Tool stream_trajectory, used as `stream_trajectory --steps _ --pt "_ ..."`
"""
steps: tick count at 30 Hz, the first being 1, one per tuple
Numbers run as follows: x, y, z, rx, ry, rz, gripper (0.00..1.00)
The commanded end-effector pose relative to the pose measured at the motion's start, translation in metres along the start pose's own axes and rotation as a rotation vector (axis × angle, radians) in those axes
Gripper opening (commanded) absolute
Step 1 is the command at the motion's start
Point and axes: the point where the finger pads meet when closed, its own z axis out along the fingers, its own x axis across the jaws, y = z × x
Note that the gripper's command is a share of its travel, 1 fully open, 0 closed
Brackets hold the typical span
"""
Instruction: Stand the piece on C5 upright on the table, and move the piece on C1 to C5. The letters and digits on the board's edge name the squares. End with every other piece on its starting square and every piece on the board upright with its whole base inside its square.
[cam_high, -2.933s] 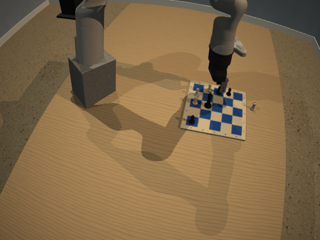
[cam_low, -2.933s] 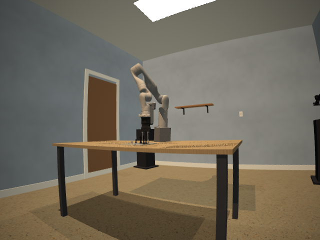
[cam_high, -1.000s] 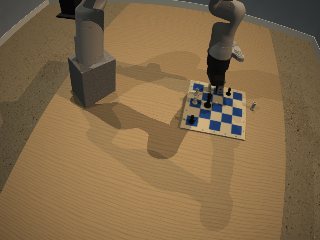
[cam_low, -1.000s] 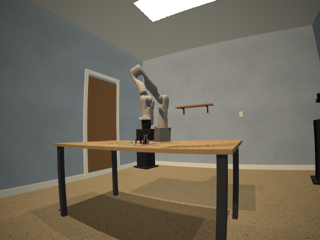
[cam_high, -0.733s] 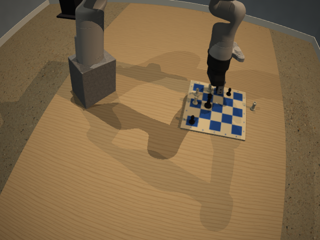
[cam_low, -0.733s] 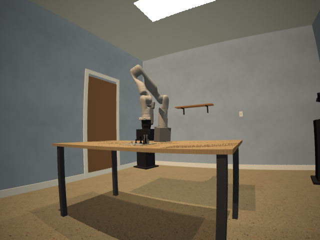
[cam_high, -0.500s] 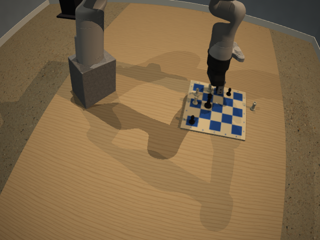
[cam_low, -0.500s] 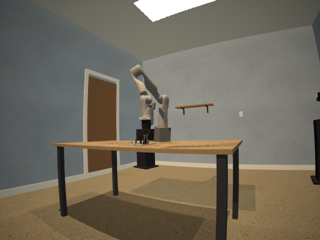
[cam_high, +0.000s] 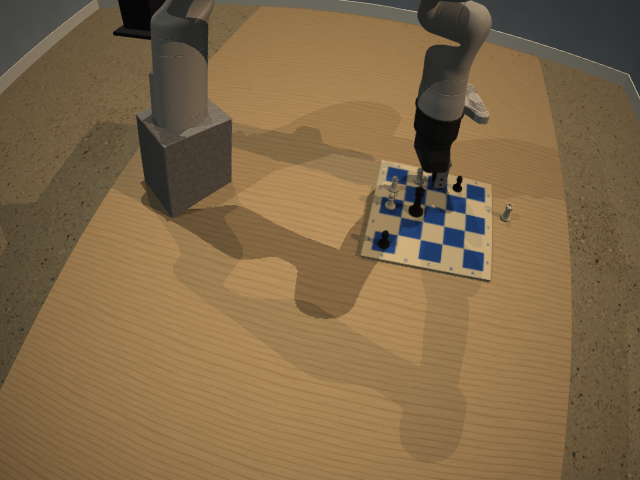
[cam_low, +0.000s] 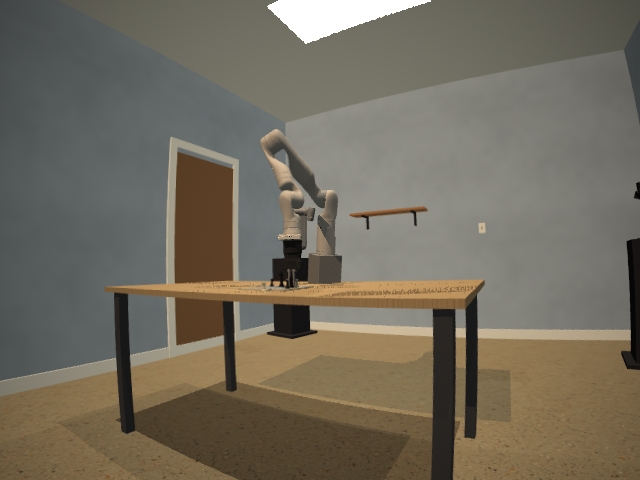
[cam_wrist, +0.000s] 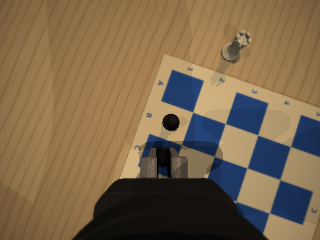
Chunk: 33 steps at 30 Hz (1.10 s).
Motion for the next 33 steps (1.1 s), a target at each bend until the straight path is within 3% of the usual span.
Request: stream_trajectory --steps 1,8,18,20,26,33 --pt "0.0 -0.001 -0.001 0.001 0.0 0.0 0.0" --pt "0.0 -0.001 -0.011 0.001 0.0 0.0 0.0" --pt "0.0 0.0 -0.064 0.001 0.0 0.0 0.0" --pt "0.0 0.0 -0.064 0.001 0.0 0.0 0.0" --pt "0.0 0.0 -0.092 0.001 0.001 0.0 0.0" --pt "0.0 0.0 -0.1 0.001 0.0 0.0 0.0"
